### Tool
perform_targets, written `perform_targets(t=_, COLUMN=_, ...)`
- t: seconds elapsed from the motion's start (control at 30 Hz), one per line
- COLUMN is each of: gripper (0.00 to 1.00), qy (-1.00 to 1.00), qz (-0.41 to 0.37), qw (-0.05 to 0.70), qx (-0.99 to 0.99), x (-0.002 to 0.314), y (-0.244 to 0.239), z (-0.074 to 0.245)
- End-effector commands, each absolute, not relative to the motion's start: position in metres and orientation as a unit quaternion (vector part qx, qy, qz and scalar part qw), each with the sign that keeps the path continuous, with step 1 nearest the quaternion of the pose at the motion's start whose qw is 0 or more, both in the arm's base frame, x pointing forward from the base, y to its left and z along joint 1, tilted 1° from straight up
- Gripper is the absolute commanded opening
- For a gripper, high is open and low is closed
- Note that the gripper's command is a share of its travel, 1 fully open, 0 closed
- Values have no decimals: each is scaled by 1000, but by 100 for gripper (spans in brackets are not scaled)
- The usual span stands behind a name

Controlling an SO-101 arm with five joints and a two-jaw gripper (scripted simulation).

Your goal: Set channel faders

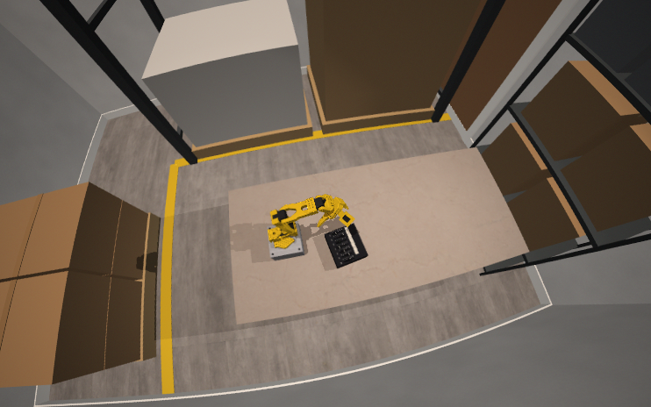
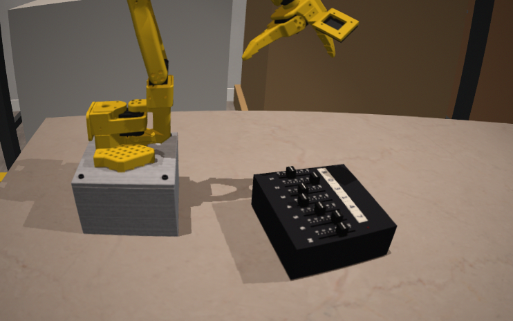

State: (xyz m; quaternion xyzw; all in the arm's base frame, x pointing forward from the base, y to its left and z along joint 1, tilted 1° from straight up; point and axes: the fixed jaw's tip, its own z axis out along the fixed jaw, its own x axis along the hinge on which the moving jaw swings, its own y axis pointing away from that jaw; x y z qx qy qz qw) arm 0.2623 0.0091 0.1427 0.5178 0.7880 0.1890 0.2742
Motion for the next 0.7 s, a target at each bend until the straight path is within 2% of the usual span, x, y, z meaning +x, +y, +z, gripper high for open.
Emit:
perform_targets(t=0.0, gripper=100, qy=787, qz=190, qw=275, qx=518, x=262, y=9, z=144)
perform_targets(t=0.2, gripper=100, qy=787, qz=190, qw=275, qx=518, x=262, y=9, z=144)
perform_targets(t=0.23, gripper=0, qy=787, qz=190, qw=275, qx=518, x=262, y=9, z=144)
perform_targets(t=0.67, gripper=0, qy=804, qz=176, qw=281, qx=494, x=262, y=6, z=142)
